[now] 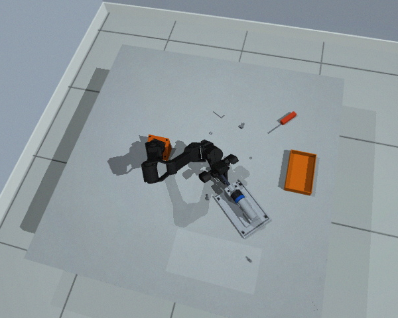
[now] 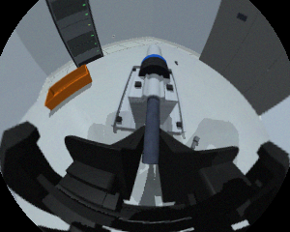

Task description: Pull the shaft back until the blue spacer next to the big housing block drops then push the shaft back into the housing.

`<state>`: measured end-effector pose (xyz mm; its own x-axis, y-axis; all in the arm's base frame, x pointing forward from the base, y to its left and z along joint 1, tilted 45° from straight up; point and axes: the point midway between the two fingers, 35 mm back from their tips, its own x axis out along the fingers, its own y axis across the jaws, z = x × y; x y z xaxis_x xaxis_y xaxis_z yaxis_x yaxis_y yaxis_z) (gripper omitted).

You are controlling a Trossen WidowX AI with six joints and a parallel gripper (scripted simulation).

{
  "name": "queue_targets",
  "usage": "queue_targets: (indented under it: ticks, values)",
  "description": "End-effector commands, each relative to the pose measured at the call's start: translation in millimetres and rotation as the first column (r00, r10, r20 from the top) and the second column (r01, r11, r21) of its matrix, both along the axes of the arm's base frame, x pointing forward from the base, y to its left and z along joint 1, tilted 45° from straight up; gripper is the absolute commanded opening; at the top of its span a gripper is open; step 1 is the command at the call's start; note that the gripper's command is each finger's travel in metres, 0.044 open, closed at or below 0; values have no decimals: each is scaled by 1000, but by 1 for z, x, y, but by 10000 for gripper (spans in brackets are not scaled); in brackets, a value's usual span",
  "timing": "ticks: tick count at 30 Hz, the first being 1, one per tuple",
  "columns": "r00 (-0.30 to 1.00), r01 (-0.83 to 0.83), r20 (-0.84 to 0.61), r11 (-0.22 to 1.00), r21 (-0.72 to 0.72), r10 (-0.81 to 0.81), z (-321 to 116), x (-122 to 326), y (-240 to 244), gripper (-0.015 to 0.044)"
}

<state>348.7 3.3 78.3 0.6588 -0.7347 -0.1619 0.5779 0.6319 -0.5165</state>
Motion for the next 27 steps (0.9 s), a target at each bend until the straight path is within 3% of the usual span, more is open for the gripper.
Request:
queue_targets:
  ticks: [1, 27]
  values:
    - [1000, 3, 2, 1000, 0, -3, 0, -1, 0, 0]
    - [1000, 3, 2, 1000, 0, -3, -2, -3, 1, 0]
